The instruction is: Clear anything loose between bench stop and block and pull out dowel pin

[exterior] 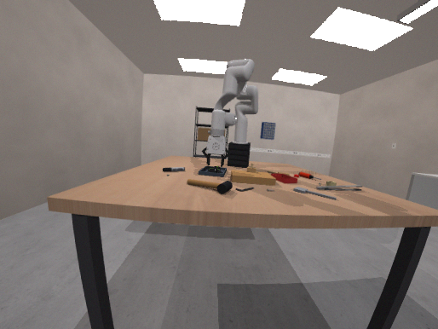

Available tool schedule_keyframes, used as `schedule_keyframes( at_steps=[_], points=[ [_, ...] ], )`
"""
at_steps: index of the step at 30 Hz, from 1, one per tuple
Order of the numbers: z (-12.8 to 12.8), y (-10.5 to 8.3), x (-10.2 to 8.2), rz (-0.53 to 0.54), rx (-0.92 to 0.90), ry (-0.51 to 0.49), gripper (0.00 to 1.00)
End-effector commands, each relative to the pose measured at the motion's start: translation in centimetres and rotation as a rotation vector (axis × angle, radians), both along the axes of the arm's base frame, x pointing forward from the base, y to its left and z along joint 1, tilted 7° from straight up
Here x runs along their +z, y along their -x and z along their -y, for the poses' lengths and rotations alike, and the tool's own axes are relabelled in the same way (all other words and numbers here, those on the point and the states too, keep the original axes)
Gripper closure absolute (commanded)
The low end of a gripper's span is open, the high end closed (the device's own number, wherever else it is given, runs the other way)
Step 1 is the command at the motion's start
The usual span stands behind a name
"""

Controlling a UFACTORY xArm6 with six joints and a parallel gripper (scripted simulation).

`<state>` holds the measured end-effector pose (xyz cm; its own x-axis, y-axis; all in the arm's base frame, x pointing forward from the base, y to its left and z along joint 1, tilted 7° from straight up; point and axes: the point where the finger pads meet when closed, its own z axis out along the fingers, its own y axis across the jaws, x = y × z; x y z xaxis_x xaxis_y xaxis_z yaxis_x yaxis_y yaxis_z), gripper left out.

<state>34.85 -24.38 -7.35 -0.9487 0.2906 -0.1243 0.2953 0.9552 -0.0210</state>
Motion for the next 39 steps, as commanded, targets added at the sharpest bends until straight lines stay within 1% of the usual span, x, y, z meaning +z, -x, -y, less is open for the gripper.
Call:
schedule_keyframes(
  at_steps=[1, 13, 39],
  points=[
    [0.1, -0.1, 0.1, 0.003, 0.000, 0.002, 0.23],
    [0.1, -0.2, -0.2, 0.003, 0.000, 0.002, 0.23],
    [0.2, -0.4, -2.7, 0.003, 0.000, 0.002, 0.23]
  ],
)
